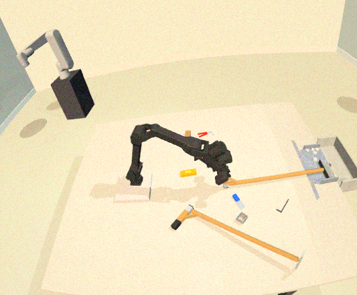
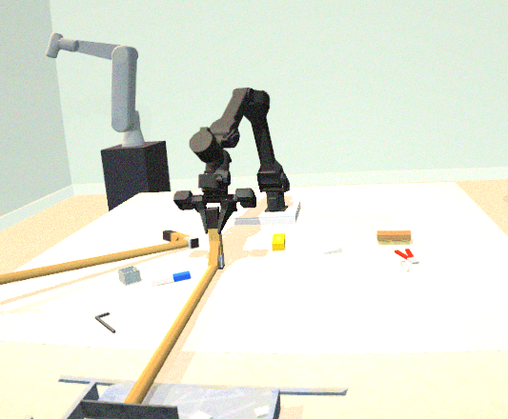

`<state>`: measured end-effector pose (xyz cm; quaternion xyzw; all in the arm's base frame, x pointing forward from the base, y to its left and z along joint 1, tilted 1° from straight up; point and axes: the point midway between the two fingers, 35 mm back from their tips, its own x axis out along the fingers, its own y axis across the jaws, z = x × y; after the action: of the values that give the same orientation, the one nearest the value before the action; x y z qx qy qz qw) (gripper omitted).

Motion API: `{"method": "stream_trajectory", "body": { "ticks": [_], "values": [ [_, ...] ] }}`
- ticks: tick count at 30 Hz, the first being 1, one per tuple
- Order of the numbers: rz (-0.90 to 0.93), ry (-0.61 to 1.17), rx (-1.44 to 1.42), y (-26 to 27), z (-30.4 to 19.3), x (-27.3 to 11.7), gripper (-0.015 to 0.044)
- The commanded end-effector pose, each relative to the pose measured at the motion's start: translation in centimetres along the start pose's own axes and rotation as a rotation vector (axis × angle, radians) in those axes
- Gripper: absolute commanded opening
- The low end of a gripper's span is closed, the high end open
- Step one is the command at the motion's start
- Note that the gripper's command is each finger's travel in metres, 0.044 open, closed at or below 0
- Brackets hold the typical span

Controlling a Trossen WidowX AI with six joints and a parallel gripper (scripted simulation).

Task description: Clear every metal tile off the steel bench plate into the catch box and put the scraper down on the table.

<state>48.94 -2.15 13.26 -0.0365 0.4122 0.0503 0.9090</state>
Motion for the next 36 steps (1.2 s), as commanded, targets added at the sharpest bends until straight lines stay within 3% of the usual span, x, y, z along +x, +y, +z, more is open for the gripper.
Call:
{"method": "stream_trajectory", "body": {
  "ticks": [1, 36],
  "values": [
    [-0.001, -0.011, -0.001, -0.1, -0.2, -0.7, 0.0000],
    [-0.002, -0.011, -0.001, -0.4, -4.4, -4.3, 0.0000]
  ]
}}
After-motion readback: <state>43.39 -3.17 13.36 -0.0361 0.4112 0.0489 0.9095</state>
